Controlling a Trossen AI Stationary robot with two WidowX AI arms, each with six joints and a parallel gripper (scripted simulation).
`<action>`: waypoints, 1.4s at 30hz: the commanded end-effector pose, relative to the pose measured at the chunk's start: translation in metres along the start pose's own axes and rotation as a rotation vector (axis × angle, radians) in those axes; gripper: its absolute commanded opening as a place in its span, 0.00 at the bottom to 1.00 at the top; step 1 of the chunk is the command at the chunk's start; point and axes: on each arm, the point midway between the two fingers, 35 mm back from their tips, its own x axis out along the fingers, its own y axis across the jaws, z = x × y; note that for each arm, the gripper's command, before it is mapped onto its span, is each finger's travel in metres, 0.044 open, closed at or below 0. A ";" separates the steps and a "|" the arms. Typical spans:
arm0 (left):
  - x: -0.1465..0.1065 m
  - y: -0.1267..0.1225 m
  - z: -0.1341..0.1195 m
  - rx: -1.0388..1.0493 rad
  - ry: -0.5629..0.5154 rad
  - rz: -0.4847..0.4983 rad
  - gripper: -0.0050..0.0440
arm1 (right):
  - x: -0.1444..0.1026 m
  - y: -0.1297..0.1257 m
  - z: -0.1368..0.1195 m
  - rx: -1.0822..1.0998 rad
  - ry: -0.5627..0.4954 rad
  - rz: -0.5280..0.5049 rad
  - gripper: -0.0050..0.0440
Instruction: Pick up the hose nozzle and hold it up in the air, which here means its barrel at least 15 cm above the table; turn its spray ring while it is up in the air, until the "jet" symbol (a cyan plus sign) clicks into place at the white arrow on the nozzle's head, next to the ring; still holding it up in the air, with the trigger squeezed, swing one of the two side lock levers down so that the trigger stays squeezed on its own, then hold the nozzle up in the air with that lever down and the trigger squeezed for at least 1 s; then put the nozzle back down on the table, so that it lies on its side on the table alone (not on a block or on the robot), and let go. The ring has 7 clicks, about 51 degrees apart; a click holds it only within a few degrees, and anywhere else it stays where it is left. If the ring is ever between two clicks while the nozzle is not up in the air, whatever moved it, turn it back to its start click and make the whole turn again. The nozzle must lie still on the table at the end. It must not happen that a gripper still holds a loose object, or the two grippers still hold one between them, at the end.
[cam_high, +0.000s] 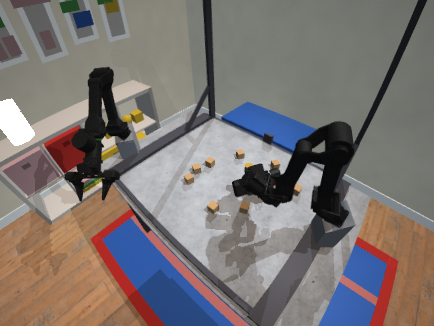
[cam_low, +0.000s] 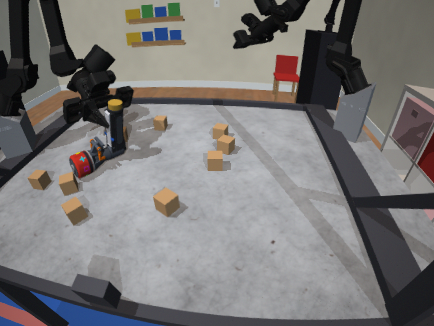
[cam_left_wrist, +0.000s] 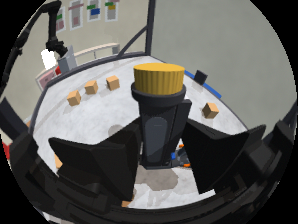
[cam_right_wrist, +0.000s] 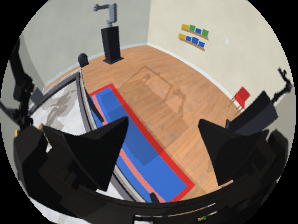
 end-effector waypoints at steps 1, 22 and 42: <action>-0.005 -0.002 -0.006 -0.007 -0.037 -0.003 0.45 | -0.002 0.000 0.009 0.003 -0.025 -0.001 0.93; -0.021 -0.003 -0.021 -0.021 -0.194 -0.001 0.45 | -0.002 0.000 0.009 0.003 -0.025 -0.001 0.93; -0.025 -0.004 -0.017 -0.023 -0.205 -0.002 0.45 | -0.002 0.000 0.009 0.003 -0.025 -0.001 0.93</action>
